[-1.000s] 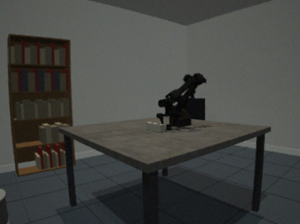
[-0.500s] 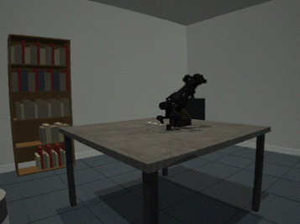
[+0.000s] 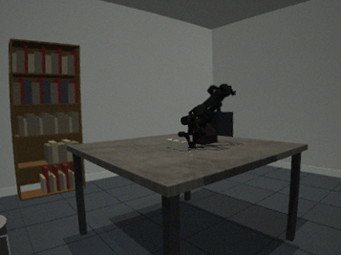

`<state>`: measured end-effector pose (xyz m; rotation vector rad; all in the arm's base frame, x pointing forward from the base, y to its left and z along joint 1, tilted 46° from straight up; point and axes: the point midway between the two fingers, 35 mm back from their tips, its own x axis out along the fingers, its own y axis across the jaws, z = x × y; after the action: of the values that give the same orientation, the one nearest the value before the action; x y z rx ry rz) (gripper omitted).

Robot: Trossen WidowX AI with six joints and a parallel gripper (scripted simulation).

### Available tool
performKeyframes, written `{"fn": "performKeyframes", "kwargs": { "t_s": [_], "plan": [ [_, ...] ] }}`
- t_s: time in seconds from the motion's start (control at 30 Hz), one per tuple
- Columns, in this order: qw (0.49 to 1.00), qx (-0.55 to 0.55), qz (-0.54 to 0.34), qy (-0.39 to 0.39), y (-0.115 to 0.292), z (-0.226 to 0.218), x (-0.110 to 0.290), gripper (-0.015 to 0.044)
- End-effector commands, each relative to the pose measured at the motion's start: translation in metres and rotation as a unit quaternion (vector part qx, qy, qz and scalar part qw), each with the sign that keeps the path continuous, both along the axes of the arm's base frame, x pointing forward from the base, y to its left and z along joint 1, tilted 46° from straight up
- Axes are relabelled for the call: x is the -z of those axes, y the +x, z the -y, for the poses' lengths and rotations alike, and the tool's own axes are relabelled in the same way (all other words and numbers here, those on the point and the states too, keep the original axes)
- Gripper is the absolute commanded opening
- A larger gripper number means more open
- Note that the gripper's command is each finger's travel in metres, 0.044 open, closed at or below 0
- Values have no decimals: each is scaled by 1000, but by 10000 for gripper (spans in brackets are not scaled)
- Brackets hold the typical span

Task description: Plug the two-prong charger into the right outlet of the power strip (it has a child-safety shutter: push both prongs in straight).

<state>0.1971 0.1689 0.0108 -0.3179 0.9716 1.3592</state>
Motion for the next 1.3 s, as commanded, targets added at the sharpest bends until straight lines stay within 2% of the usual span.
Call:
{"fn": "performKeyframes", "kwargs": {
  "t_s": [0.0,0.1,0.2,0.23,0.77,1.27],
  "plan": [
    [1000,0,0,0,0,0,0,105],
    [1000,0,0,0,0,0,0,85],
    [1000,0,0,-1,1,3,-2,6],
    [1000,0,0,-1,1,4,-3,0],
    [1000,1,-5,-5,1,46,-28,0],
    [996,61,-64,-9,0,50,-17,0]
  ]
}}
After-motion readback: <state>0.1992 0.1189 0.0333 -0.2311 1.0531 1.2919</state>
